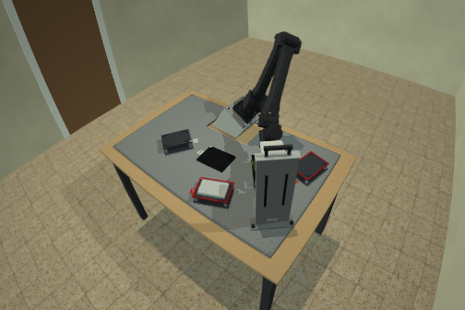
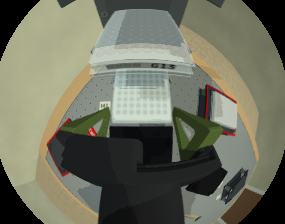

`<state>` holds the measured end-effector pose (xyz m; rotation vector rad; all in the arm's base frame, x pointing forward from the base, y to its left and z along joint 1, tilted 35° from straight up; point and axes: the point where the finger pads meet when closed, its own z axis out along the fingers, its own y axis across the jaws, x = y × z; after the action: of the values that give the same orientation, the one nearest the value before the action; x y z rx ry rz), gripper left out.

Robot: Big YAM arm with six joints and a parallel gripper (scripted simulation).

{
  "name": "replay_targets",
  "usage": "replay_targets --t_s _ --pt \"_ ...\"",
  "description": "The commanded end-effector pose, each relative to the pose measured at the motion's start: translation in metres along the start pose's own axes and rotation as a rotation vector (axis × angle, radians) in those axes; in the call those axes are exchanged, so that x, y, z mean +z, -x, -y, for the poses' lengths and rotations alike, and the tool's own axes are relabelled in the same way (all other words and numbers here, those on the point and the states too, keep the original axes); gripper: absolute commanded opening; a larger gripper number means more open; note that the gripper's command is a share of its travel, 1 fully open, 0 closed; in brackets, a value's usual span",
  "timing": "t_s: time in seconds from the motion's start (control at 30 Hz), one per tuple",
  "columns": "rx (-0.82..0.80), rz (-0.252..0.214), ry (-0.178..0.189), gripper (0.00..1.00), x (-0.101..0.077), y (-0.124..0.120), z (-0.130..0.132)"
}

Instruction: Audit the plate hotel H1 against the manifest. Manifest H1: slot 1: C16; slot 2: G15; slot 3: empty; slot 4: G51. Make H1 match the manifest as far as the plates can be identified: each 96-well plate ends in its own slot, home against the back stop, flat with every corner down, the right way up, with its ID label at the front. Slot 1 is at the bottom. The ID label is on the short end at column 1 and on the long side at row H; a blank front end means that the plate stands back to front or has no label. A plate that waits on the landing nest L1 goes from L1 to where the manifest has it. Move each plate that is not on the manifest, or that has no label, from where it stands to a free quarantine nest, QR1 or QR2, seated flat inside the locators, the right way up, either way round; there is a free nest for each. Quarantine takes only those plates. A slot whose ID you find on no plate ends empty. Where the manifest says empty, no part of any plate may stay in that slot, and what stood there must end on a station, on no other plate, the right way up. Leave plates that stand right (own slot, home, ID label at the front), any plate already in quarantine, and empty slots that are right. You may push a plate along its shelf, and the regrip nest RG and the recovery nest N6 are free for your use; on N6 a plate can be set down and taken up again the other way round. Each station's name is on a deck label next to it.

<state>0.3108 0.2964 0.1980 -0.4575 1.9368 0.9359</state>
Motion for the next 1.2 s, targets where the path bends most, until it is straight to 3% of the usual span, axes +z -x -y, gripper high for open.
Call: replay_targets --t_s 0.0,0.97,1.17 --pt "-0.003 0.009 0.007 1.00 -0.008 0.002 -0.004" --pt "0.005 -0.009 0.005 1.00 -0.034 -0.033 -0.003" --pt "0.003 0.004 0.010 1.00 -0.044 -0.036 -0.006"
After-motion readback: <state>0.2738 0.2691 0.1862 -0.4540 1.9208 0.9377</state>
